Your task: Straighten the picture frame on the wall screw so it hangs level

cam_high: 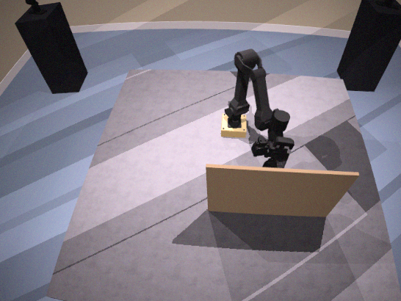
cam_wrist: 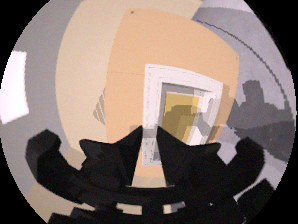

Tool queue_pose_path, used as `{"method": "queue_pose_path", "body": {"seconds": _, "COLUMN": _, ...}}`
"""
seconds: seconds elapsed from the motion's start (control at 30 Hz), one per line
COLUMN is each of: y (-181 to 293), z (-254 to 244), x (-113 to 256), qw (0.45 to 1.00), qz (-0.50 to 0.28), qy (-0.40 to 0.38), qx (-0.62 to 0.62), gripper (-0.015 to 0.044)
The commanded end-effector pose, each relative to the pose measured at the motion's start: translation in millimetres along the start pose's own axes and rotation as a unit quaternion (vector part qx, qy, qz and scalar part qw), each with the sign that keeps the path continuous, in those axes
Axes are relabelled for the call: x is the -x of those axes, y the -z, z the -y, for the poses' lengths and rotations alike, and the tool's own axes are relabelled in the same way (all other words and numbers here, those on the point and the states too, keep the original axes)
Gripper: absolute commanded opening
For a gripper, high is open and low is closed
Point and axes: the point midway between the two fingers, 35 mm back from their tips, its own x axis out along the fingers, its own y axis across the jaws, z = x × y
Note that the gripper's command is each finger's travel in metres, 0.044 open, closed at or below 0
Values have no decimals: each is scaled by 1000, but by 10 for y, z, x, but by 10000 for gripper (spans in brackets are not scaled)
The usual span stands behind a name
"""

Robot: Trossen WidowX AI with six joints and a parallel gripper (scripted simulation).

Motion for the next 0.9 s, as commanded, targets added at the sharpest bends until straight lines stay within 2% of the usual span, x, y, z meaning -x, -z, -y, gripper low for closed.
{"method": "queue_pose_path", "body": {"seconds": 0.0, "y": 6, "z": 2, "x": -2, "qw": 1000, "qz": -2, "qy": 1, "qx": 4, "gripper": 0}}
{"method": "queue_pose_path", "body": {"seconds": 0.87, "y": 0, "z": -83, "x": -1, "qw": 1000, "qz": -2, "qy": 1, "qx": 4, "gripper": 0}}
